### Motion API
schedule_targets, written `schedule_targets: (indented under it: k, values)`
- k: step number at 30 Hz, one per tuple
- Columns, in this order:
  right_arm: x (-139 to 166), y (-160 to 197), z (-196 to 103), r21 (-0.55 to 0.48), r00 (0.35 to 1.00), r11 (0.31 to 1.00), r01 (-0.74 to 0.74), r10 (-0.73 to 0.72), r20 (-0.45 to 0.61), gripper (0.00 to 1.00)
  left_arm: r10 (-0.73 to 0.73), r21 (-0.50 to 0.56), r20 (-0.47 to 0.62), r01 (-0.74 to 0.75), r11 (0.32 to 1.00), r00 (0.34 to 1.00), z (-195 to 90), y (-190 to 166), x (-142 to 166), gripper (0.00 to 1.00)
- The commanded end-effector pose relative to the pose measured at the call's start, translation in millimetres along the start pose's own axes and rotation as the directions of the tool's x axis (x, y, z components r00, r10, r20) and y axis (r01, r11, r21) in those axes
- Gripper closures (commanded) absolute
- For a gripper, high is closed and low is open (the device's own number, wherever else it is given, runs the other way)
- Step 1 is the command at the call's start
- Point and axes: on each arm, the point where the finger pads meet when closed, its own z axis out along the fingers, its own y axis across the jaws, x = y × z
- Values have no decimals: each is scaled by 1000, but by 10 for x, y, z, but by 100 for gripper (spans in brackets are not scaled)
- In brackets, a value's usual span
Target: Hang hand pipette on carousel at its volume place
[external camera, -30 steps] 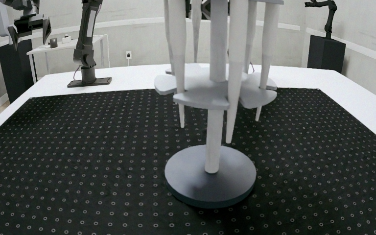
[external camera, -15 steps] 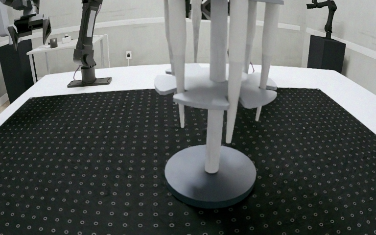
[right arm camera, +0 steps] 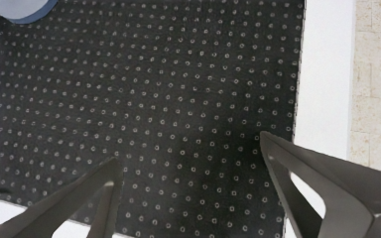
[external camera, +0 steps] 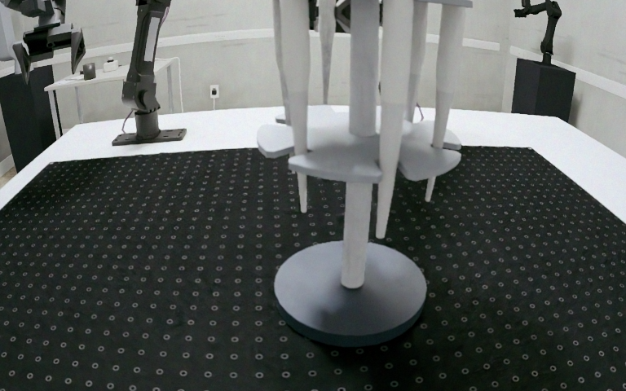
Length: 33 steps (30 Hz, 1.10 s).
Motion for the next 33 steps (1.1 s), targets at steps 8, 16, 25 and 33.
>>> schedule_targets:
  k: [8,16,25,33]
  values:
    - [-70,-45,-37,9,1000,1000,12,-12,24,0,-17,-1,60,17,1000,998,105,47,-193,88]
    - [-70,-45,-37,9,1000,1000,12,-12,24,0,-18,0,60,19,1000,998,190,86,-192,88]
    - [-70,-45,-37,9,1000,1000,12,-12,24,0,-19,0,61,19,1000,998,287,129,-191,88]
    - [-70,-45,-37,9,1000,1000,12,-12,24,0,-20,-1,66,21,1000,998,295,129,-216,88]
